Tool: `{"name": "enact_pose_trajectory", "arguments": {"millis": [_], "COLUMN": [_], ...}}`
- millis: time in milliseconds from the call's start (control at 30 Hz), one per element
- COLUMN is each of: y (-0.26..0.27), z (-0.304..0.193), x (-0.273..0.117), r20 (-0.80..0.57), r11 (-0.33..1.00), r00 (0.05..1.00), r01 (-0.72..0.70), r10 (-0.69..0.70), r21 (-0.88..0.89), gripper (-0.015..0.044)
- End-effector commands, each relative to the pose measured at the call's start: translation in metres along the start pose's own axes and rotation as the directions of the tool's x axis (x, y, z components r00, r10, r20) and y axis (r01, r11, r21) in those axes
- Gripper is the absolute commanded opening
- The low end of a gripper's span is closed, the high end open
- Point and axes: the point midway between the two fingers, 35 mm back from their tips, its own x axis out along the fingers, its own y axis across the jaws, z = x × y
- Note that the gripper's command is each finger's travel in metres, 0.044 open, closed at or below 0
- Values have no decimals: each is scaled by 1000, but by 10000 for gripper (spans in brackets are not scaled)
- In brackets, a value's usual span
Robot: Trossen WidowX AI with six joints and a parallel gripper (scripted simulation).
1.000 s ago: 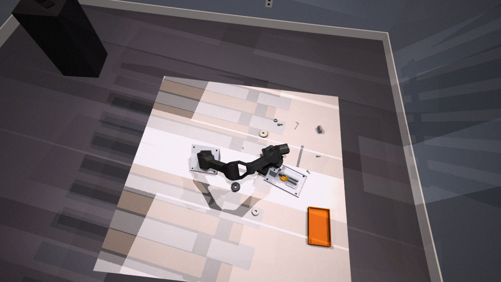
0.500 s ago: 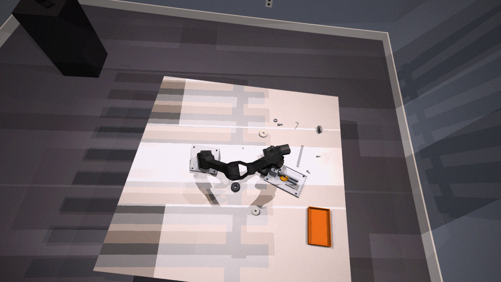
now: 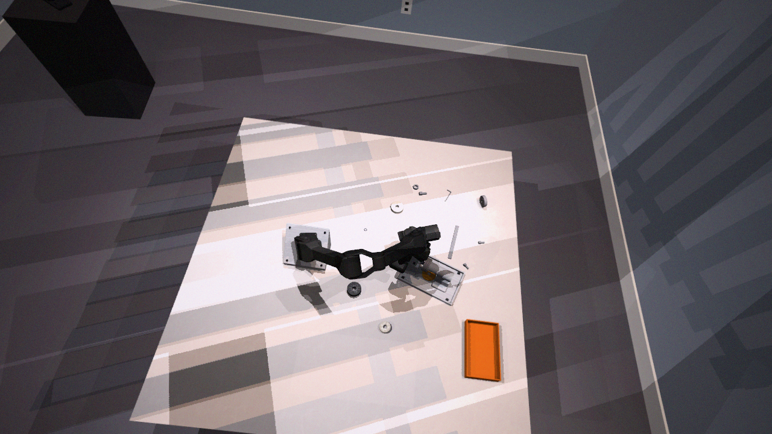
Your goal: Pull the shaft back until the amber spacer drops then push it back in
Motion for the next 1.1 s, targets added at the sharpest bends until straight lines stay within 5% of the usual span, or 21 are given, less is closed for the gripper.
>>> {"name": "enact_pose_trajectory", "arguments": {"millis": [0,1067], "y": [1,1], "z": [6,12], "x": [-2,-2], "r20": [10,10], "r11": [1000,1000], "r00": [1000,1000], "r01": [-5,-5], "r10": [5,5], "r21": [4,4], "gripper": [0,0]}}
